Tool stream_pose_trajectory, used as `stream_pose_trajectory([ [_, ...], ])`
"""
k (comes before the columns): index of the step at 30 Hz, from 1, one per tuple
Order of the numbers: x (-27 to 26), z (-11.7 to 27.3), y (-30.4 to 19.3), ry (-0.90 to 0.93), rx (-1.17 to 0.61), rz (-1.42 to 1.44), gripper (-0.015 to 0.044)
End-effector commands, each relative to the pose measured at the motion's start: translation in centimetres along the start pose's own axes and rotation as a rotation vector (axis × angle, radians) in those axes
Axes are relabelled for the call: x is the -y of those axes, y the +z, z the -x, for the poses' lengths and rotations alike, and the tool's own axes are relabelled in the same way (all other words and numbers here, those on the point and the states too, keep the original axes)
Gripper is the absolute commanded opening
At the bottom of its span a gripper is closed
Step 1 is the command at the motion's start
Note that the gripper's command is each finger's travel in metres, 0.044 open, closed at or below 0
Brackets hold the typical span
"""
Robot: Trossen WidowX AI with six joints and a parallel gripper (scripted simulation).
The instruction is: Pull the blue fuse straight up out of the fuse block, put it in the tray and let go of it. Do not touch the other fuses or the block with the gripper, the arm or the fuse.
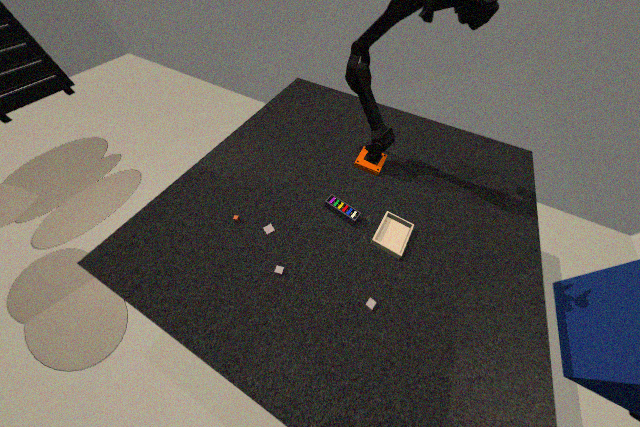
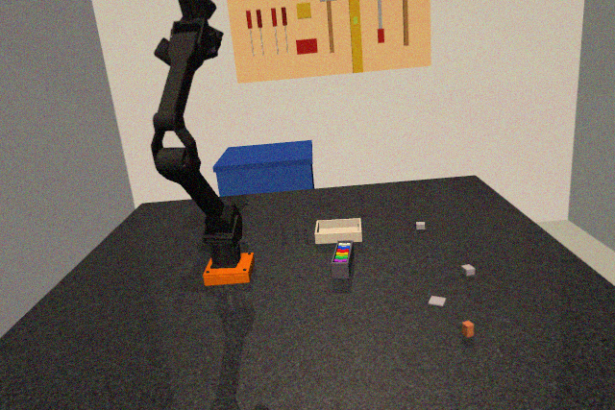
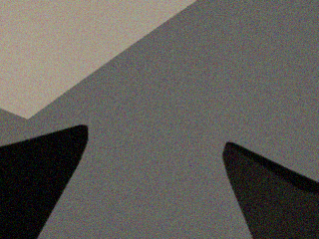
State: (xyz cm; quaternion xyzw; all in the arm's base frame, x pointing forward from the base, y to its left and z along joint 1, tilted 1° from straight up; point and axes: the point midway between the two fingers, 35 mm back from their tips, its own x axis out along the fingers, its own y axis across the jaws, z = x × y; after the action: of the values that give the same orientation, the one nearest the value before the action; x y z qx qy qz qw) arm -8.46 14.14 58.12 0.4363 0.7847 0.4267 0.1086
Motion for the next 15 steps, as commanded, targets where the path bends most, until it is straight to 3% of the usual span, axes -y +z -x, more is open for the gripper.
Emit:
stream_pose_trajectory([
  [1, -0.1, -0.1, 0.3, 0.002, 0.008, 0.004, 0.0374],
  [7, -2.2, -1.6, 9.2, 0.047, 0.280, 0.131, 0.0216],
  [12, -3.6, -0.6, 17.8, 0.034, 0.544, 0.237, 0.0085],
  [15, -4.2, 1.1, 22.8, -0.001, 0.702, 0.291, 0.0068],
])
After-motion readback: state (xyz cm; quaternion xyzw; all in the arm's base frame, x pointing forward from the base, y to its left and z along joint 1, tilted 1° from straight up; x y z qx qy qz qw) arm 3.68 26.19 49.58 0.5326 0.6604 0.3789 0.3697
